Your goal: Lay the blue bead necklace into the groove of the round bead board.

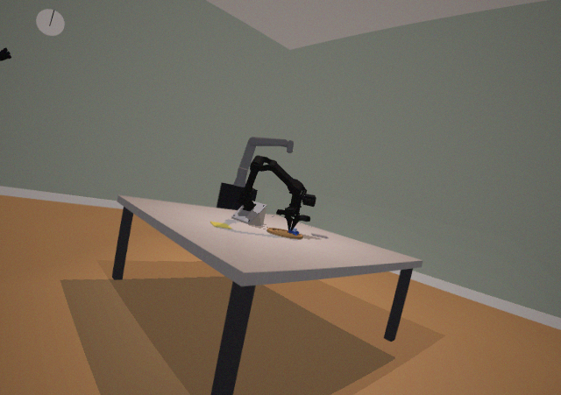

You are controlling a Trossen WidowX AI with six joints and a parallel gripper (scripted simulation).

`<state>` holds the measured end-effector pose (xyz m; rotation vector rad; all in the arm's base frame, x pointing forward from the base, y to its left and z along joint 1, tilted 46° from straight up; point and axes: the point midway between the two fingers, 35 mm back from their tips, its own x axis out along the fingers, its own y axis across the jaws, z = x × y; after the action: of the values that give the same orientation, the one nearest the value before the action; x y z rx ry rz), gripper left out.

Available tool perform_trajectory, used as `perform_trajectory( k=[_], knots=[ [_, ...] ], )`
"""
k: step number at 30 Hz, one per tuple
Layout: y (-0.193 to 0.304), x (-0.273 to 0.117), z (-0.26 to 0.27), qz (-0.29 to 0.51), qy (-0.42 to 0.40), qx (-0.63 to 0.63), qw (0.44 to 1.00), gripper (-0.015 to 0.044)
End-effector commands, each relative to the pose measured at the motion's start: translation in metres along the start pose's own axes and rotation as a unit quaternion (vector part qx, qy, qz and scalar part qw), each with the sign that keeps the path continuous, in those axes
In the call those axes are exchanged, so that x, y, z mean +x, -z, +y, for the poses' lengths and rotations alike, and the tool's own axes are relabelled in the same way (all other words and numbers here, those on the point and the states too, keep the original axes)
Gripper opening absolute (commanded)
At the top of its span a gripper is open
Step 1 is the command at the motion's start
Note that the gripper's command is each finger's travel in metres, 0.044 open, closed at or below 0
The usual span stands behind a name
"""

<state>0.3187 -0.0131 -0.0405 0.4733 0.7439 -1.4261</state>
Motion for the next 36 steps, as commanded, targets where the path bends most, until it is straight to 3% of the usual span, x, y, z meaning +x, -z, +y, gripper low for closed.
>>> perform_trajectory(
  k=[1,17,33,36],
  knots=[
    [-0.0001,0.0,0.0002,0.0,0.0,0.001,1.0,0.0],
    [-0.0001,0.0,0.0002,0.0,0.0,0.001,1.0,0.0],
    [0.0,-0.006,0.0,-0.002,0.001,-0.002,1.0,0.042],
    [0.0,-0.006,0.0,-0.002,0.001,-0.002,1.0,0.044]
  ],
)
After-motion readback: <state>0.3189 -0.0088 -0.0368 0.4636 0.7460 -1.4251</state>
